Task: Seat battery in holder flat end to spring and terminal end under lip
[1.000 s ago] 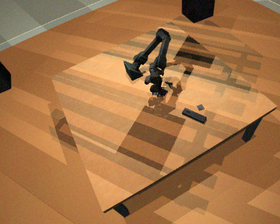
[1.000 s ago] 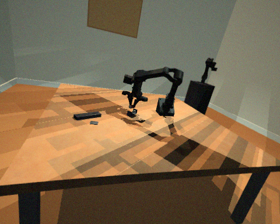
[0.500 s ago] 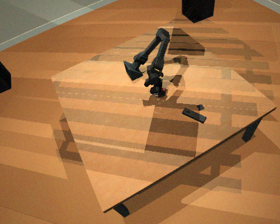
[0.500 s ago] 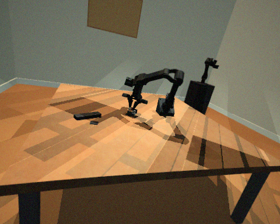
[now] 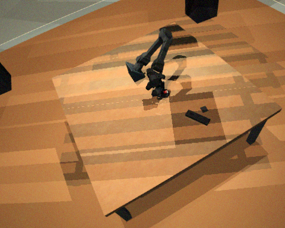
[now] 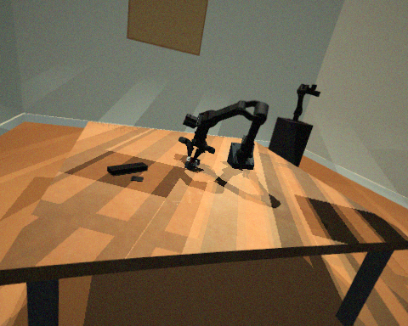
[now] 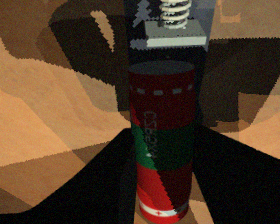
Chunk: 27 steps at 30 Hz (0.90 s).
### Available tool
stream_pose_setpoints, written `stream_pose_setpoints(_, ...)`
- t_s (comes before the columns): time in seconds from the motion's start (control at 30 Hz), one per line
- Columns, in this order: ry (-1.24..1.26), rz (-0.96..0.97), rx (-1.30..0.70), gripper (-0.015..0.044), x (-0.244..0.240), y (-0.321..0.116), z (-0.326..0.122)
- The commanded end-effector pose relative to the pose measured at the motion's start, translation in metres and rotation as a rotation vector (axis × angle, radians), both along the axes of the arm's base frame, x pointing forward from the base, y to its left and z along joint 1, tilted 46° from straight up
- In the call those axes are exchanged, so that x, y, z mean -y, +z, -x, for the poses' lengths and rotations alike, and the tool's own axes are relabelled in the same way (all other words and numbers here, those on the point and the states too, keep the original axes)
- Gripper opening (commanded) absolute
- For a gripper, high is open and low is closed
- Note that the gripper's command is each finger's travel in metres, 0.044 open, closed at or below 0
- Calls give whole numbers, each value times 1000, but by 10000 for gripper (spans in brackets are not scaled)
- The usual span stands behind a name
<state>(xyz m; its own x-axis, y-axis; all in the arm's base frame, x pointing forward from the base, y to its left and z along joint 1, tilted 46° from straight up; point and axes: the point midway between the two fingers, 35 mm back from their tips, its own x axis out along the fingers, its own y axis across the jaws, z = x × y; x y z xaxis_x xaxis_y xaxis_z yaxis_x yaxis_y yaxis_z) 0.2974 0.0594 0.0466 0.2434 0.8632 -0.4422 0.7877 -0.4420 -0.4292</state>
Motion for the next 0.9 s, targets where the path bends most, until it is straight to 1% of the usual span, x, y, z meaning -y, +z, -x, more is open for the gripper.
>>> stream_pose_setpoints(0.0, -16, -23, 6, 78, 0, -2, 3)
stream_pose_setpoints(0.3, -43, -78, 33, 78, -2, -5, 6)
stream_pose_setpoints(0.87, -67, -98, 48, 78, 0, -12, 14)
